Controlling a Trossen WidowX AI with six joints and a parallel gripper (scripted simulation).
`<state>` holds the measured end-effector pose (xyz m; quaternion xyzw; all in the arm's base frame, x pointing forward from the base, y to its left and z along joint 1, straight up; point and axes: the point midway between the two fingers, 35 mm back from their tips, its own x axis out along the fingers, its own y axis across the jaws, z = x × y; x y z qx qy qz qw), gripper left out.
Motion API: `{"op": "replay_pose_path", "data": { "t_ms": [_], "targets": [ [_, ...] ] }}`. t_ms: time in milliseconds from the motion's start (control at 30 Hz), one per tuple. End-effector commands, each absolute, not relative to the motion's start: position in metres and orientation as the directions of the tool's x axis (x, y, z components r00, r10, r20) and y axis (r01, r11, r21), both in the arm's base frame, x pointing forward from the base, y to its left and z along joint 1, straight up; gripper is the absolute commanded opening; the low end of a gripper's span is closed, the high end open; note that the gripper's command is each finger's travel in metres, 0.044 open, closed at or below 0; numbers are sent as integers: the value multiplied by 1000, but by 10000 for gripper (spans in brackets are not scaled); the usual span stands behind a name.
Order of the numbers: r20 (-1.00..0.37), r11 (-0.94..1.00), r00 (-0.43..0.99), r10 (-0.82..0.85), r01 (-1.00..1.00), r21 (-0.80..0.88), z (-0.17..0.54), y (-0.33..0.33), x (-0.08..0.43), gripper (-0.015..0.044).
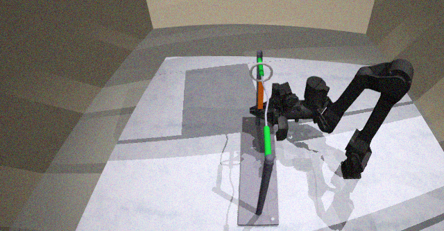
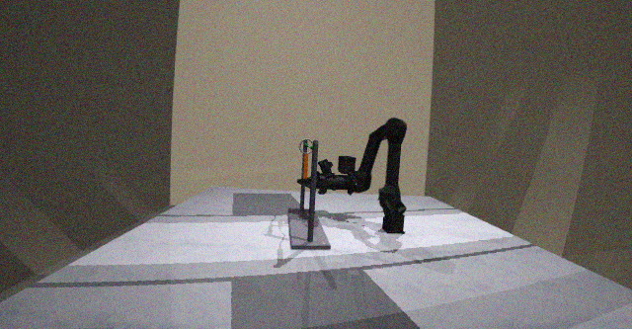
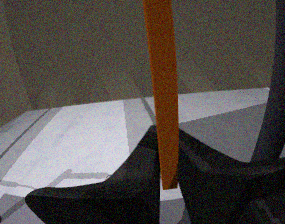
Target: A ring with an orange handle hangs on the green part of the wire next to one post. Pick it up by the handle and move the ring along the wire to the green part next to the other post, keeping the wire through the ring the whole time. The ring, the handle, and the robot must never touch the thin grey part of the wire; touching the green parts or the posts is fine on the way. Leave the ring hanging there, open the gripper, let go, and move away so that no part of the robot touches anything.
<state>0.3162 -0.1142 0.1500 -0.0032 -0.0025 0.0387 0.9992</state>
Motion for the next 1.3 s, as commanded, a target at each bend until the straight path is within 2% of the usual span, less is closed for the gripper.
{"op": "replay_pose_path", "data": {
  "t_ms": [0,1267],
  "targets": [
    [12,997,997,80,-80,-13,153,-115,317,-150],
    [9,996,996,87,-87,-13,153,-94,316,-150]
  ]
}}
